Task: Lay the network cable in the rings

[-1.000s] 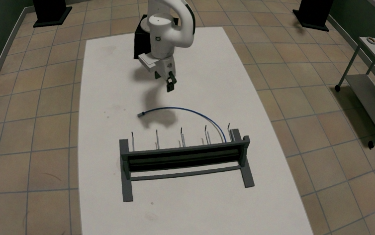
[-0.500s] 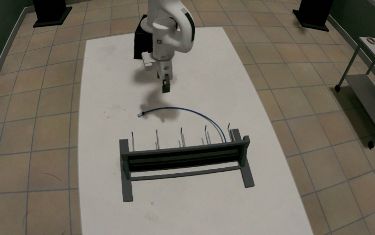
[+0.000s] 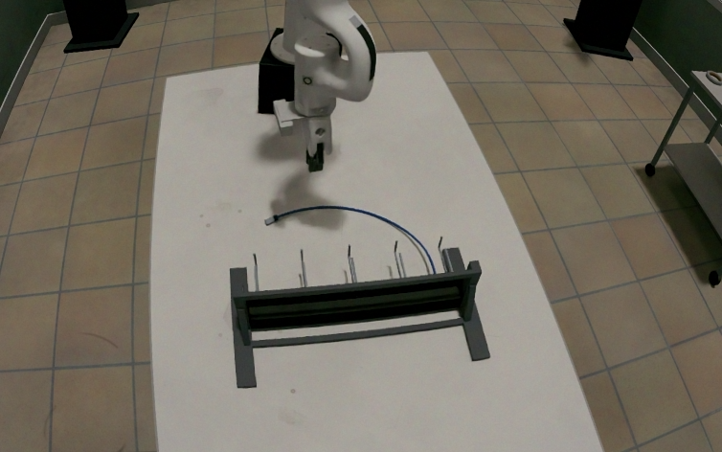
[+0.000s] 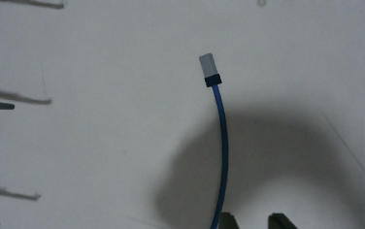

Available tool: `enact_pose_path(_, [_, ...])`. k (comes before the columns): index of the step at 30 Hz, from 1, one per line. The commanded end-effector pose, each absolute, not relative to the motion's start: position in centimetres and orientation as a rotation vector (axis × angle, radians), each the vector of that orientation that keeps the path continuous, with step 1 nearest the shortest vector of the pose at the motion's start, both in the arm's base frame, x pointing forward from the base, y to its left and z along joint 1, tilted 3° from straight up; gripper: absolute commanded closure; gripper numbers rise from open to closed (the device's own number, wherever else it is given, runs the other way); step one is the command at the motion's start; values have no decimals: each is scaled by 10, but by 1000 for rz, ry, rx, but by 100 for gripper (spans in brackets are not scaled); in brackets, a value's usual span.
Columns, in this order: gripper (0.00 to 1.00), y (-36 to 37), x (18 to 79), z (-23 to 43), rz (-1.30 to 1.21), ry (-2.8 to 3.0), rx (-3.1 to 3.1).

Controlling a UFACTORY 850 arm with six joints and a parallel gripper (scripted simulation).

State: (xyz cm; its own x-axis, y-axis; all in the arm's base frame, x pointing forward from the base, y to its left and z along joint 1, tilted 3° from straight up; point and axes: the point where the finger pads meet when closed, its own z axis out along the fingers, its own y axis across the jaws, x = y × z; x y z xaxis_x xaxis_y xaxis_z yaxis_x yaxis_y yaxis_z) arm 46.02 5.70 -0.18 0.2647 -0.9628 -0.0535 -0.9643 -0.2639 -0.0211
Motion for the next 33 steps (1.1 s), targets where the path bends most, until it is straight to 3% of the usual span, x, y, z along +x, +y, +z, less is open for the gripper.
enact_pose_path(1, [100,57,461,-1,44,1875,-2458])
enact_pose_path(33, [100,54,456,-2,47,1970,-2382])
